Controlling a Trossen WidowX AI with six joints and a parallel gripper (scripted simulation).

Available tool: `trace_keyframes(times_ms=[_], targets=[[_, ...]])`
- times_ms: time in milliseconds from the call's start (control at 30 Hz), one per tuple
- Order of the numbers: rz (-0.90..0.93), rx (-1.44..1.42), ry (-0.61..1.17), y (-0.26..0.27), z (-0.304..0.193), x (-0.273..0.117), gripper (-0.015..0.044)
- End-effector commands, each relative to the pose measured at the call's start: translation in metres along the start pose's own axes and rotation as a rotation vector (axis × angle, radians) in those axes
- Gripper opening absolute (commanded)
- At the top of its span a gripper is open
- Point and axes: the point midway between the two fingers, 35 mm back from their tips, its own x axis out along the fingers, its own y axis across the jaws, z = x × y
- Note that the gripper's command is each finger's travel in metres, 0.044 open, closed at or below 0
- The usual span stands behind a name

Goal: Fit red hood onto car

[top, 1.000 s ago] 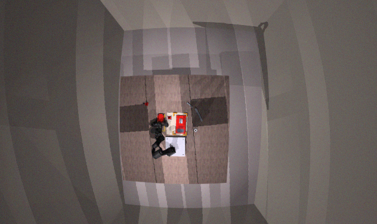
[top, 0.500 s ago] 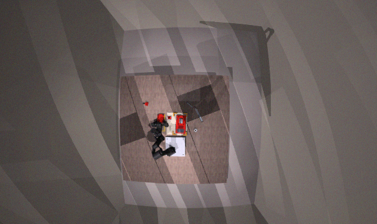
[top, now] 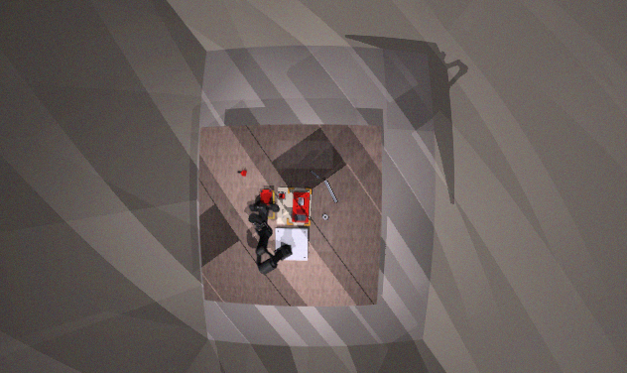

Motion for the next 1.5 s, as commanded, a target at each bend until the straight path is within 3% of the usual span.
trace_keyframes(times_ms=[0, 667, 1467], targets=[[0.005, 0.004, -0.011, 0.002, 0.011, -0.004, 0.0], [0.005, -0.017, -0.011, -0.001, 0.034, -0.022, 0.0], [0.002, -0.59, -0.012, -0.002, 0.033, -0.021, 0.0]])
